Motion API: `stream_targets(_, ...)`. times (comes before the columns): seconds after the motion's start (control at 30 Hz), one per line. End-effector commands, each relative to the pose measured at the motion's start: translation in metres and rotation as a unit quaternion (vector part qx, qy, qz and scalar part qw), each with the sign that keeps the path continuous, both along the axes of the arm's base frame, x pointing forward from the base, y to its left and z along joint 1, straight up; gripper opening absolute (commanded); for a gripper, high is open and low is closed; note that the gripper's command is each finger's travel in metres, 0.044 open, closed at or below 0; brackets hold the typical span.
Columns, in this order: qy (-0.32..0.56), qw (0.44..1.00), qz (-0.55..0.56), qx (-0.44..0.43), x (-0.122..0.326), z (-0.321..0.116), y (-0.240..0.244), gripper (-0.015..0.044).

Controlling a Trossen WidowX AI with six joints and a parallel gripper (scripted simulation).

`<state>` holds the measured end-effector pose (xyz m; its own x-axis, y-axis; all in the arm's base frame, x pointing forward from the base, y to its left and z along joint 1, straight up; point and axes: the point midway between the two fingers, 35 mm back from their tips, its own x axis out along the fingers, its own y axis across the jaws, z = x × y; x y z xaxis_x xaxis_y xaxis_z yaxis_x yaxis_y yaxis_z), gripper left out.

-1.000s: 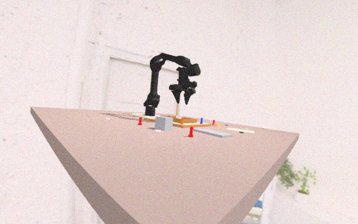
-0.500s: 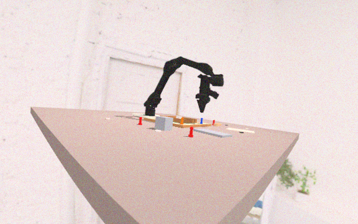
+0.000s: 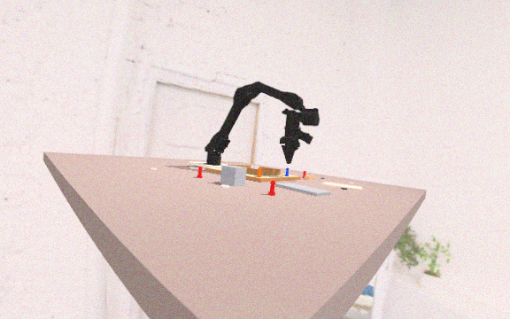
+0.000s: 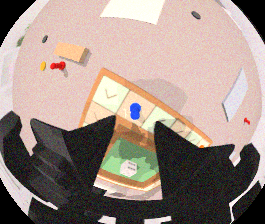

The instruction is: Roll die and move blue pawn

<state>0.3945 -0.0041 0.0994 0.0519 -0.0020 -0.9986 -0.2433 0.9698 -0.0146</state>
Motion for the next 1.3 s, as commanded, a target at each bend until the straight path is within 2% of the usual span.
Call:
stream_targets(0.0, 0.005, 1.000, 0.003, 0.001, -0.001, -0.009, 0.000, 0.0200)
stream_targets(0.73, 0.005, 1.000, 0.003, 0.001, -0.001, -0.043, 0.000, 0.0200)
stream_targets(0.93, 0.005, 1.000, 0.003, 0.001, -0.001, -0.043, 0.000, 0.0043)
stream_targets(1.13, 0.005, 1.000, 0.003, 0.001, -0.001, -0.043, 0.000, 0.0003)
stream_targets(1.27, 0.005, 1.000, 0.003, 0.001, 0.000, -0.042, 0.000, 0.0000)
